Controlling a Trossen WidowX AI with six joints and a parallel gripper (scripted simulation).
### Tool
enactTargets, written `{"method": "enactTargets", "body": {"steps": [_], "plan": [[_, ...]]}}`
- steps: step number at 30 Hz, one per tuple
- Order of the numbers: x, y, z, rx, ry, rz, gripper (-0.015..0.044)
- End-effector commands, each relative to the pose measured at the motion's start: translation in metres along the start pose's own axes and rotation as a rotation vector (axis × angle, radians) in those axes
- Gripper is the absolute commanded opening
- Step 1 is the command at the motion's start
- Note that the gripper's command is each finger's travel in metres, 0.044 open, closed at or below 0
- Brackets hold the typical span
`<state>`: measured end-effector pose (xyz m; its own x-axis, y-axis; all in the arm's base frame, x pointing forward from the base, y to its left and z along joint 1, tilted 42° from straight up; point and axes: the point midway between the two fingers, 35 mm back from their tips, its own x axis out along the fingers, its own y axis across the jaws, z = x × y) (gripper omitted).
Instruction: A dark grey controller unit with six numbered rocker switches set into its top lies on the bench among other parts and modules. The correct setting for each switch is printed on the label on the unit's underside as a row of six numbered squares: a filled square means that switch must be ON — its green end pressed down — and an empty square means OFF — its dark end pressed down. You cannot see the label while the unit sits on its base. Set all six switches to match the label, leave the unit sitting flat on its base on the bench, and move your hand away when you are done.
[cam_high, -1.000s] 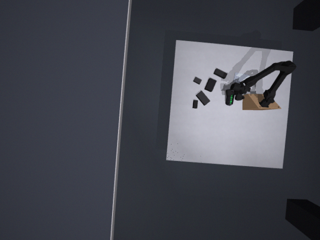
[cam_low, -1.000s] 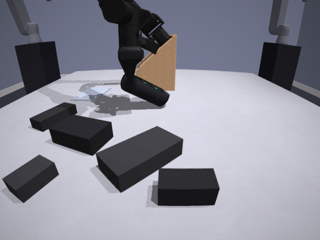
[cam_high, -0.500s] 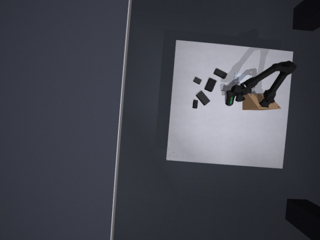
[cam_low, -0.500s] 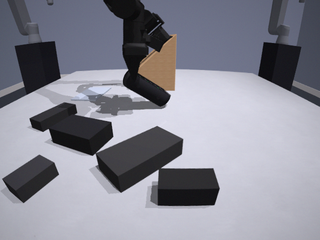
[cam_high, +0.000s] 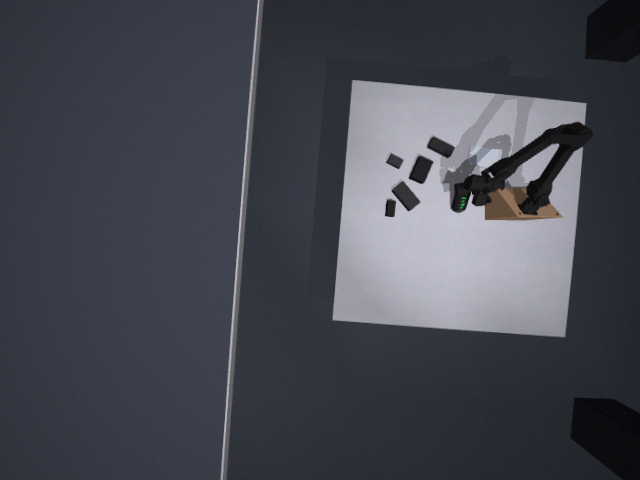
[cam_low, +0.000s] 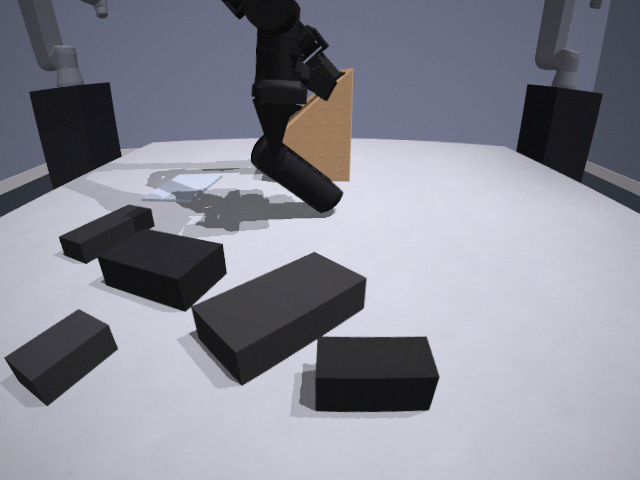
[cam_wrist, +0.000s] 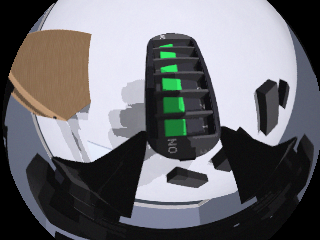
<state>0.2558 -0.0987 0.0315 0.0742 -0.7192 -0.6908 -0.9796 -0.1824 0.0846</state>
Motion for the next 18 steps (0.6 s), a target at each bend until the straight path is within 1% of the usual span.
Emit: {"method": "enactTargets", "body": {"steps": [1, 18], "plan": [[-0.001, 0.001, 0.007, -0.006, -0.002, 0.005, 0.0335], [-0.008, 0.001, 0.02, -0.007, 0.033, 0.005, 0.0335]]}}
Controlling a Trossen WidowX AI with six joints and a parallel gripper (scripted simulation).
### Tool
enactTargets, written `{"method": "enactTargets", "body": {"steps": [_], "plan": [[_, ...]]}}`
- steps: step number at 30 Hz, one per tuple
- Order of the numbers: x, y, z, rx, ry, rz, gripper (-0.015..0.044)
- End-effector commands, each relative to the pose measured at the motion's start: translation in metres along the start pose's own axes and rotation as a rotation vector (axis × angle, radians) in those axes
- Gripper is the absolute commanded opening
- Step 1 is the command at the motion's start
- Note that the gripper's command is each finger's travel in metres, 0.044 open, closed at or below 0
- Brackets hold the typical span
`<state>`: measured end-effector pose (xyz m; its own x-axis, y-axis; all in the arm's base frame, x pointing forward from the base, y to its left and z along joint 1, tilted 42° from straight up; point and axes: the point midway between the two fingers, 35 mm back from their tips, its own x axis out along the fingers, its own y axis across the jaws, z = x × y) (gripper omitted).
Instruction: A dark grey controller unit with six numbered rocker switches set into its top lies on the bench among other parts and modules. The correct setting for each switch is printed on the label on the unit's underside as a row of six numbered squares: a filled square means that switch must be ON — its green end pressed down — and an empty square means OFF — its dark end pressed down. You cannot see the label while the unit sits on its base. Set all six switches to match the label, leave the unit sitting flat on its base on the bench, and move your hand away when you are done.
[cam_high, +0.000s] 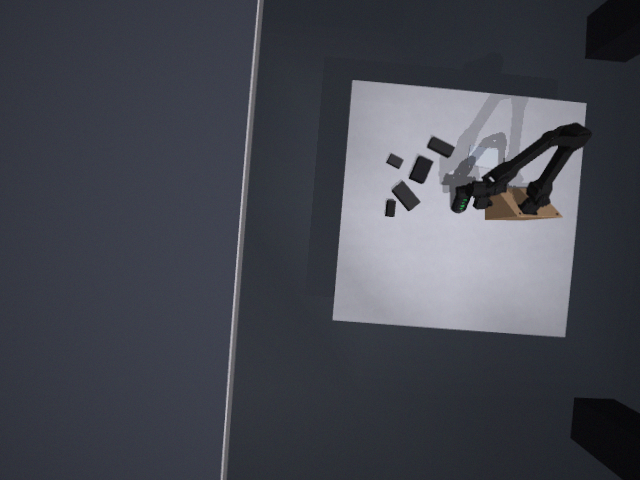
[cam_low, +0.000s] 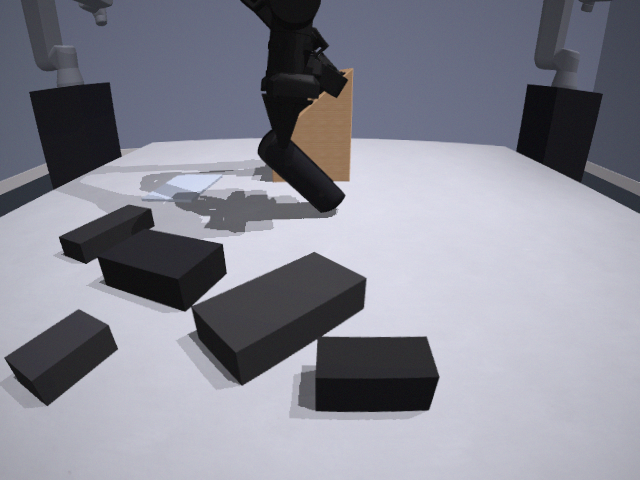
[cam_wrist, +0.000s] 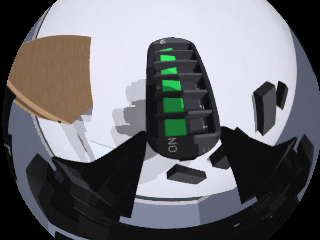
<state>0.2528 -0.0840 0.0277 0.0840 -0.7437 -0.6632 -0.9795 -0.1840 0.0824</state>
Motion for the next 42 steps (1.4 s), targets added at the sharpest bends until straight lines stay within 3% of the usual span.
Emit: {"method": "enactTargets", "body": {"steps": [1, 42], "plan": [[0.0, 0.001, 0.007, -0.007, -0.003, 0.008, 0.0335], [-0.014, 0.001, 0.04, -0.008, 0.082, 0.007, 0.0336]]}}
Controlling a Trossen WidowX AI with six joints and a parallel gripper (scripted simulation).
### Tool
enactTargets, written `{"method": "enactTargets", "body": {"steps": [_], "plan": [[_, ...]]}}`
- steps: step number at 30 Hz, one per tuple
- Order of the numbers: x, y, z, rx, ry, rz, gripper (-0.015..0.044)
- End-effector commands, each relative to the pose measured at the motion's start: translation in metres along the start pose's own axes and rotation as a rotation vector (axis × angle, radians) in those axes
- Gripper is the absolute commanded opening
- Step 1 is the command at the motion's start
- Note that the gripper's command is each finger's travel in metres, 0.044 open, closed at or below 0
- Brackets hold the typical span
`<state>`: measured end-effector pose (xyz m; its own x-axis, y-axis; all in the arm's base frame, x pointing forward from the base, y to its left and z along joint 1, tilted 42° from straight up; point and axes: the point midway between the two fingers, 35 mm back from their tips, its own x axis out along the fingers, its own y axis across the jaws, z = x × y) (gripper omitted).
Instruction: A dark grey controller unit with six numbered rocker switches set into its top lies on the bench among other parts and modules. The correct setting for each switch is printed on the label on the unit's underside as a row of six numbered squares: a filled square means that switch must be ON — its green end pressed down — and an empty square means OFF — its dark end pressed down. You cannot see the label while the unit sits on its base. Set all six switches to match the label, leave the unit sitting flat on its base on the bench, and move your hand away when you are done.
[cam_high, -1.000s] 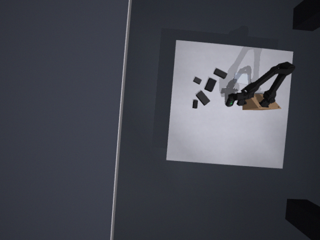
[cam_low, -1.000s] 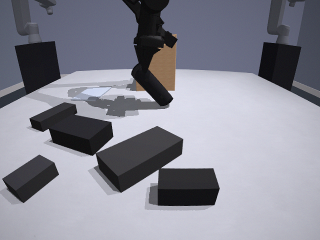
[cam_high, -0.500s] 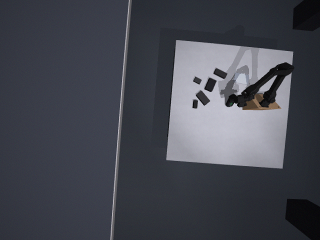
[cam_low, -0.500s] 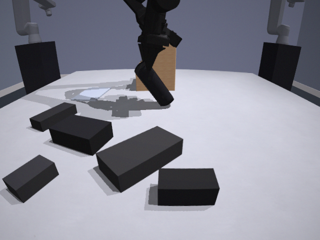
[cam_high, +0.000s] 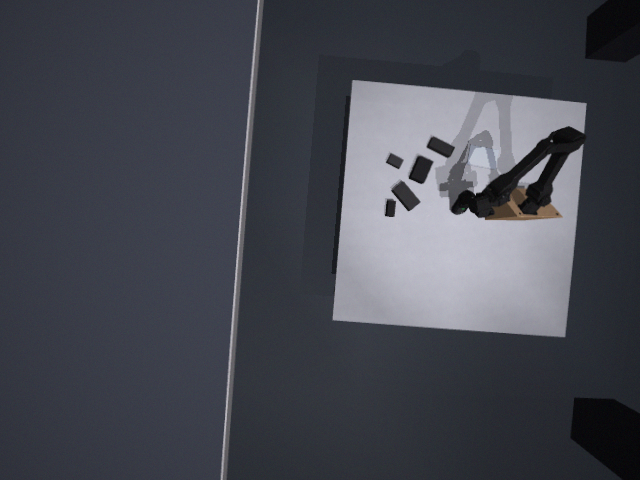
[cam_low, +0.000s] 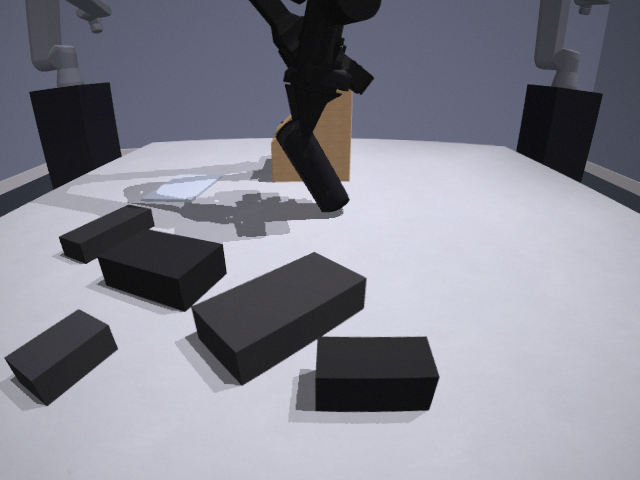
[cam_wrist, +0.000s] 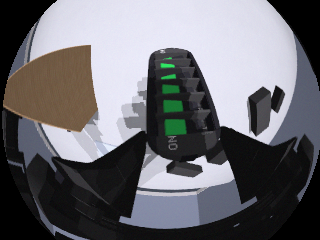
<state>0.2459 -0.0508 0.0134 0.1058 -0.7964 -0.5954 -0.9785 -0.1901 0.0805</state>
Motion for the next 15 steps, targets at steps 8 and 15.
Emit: {"method": "enactTargets", "body": {"steps": [8, 15], "plan": [[-0.001, 0.002, 0.014, -0.006, 0.011, 0.013, 0.0337], [-0.003, 0.002, 0.02, -0.006, 0.026, 0.012, 0.0337]]}}
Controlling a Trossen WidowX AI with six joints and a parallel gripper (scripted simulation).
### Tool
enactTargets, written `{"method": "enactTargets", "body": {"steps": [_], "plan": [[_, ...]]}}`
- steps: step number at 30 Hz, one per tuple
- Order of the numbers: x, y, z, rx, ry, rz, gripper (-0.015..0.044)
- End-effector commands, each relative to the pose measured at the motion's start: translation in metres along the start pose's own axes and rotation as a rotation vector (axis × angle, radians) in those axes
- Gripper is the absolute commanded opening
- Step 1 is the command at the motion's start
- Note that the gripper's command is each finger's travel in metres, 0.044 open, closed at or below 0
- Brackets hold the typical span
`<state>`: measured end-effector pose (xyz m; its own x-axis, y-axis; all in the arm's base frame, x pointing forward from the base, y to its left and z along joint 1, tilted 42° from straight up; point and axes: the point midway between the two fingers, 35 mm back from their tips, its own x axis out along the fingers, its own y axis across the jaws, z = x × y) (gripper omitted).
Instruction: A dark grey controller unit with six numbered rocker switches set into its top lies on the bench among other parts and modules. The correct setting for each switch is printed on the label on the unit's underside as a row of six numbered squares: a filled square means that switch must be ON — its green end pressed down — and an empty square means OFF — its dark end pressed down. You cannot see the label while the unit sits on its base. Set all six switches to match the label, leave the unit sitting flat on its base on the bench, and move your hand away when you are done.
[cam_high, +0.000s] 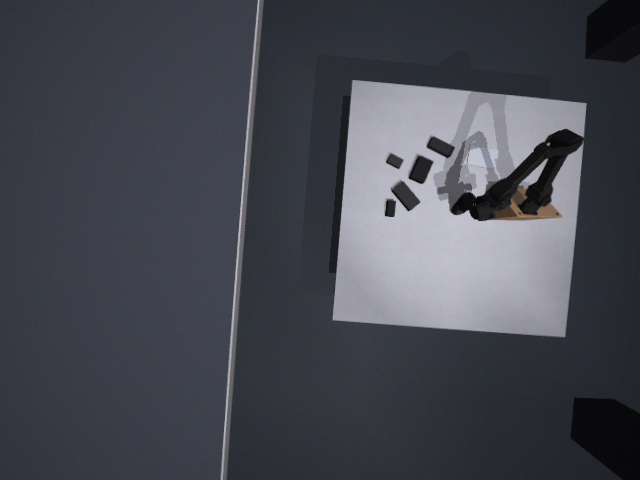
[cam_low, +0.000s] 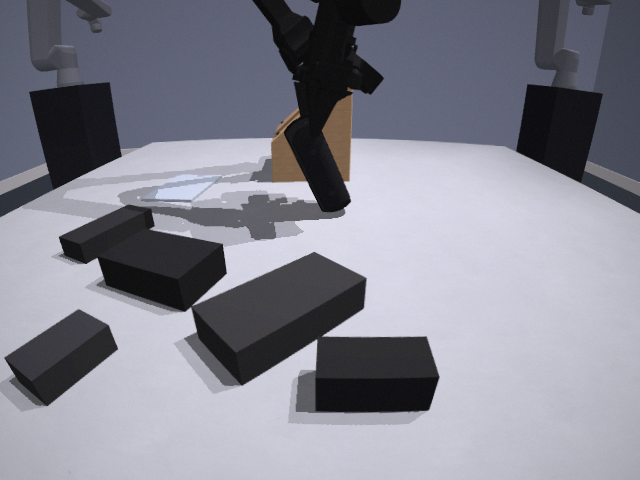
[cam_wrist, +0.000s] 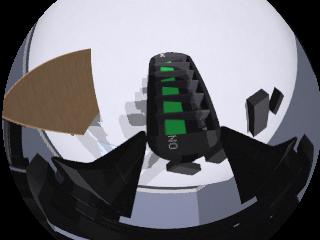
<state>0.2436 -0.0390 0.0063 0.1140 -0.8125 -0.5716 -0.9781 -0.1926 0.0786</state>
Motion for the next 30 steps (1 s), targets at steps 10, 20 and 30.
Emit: {"method": "enactTargets", "body": {"steps": [10, 20, 30], "plan": [[-0.001, 0.002, 0.015, -0.006, 0.018, 0.015, 0.0337], [-0.004, 0.002, 0.023, -0.006, 0.015, 0.015, 0.0337], [-0.006, 0.002, 0.03, -0.006, -0.006, 0.015, 0.0337]]}}
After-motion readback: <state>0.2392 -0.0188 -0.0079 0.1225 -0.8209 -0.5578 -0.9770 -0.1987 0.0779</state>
